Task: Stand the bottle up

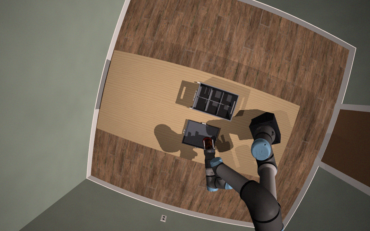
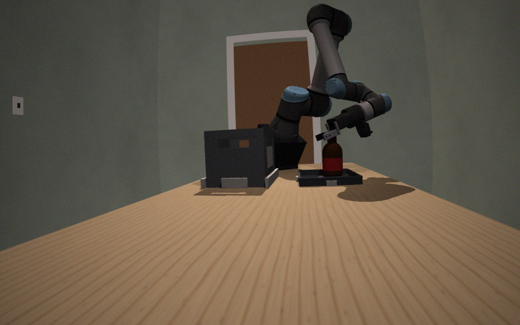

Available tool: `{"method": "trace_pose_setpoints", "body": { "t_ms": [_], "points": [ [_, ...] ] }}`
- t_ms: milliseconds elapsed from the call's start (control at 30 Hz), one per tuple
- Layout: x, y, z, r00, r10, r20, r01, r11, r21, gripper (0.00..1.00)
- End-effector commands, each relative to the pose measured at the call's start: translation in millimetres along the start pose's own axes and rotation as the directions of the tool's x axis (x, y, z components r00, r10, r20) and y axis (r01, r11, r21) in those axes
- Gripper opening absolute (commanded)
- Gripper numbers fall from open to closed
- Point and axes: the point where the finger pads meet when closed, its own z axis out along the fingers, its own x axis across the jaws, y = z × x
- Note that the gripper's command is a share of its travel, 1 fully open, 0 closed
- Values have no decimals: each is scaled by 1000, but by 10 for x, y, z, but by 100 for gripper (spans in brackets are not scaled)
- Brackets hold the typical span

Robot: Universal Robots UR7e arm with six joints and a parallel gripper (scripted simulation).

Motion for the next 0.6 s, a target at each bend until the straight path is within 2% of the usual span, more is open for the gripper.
{"method": "trace_pose_setpoints", "body": {
  "t_ms": [0,567],
  "points": [
    [3,61,-24,1000,1,-1,-1,1000,0,100],
    [3,361,-133,1000,1,-1,-1,1000,0,100]
  ]
}}
